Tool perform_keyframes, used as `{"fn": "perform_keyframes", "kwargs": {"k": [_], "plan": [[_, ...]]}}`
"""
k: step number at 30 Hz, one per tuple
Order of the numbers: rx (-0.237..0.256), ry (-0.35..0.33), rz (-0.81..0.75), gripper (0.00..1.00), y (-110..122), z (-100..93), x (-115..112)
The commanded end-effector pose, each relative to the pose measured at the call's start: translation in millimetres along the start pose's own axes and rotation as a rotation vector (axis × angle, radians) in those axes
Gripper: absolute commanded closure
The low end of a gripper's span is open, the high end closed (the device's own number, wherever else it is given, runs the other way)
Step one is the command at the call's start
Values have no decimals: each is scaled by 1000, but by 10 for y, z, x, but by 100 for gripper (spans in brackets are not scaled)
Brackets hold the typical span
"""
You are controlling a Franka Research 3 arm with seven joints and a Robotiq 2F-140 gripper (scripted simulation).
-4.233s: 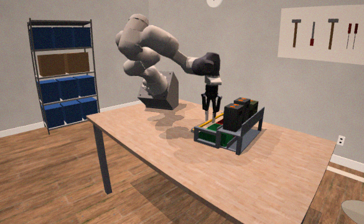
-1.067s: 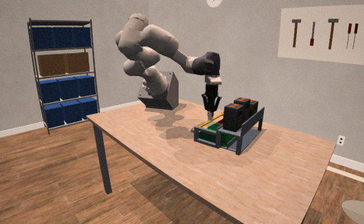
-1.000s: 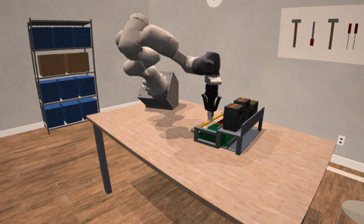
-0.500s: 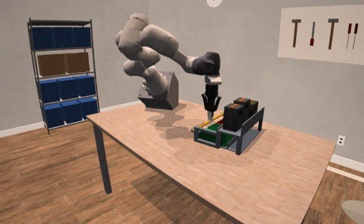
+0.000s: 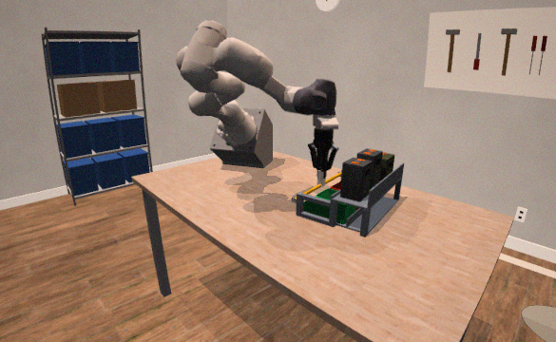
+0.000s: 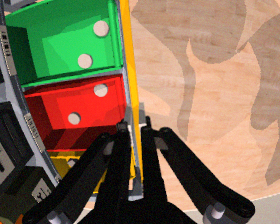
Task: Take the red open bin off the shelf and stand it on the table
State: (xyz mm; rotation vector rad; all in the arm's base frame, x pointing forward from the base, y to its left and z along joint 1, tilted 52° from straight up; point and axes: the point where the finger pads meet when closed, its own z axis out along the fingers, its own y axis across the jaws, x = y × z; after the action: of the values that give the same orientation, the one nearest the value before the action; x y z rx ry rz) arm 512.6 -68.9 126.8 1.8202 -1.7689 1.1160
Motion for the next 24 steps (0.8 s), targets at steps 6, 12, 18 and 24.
{"fn": "perform_keyframes", "kwargs": {"k": [6,12,18,24], "plan": [[1,0,2,100,0,-101,0],[1,0,2,100,0,-101,0],[1,0,2,100,0,-101,0],[1,0,2,100,0,-226,2]]}}
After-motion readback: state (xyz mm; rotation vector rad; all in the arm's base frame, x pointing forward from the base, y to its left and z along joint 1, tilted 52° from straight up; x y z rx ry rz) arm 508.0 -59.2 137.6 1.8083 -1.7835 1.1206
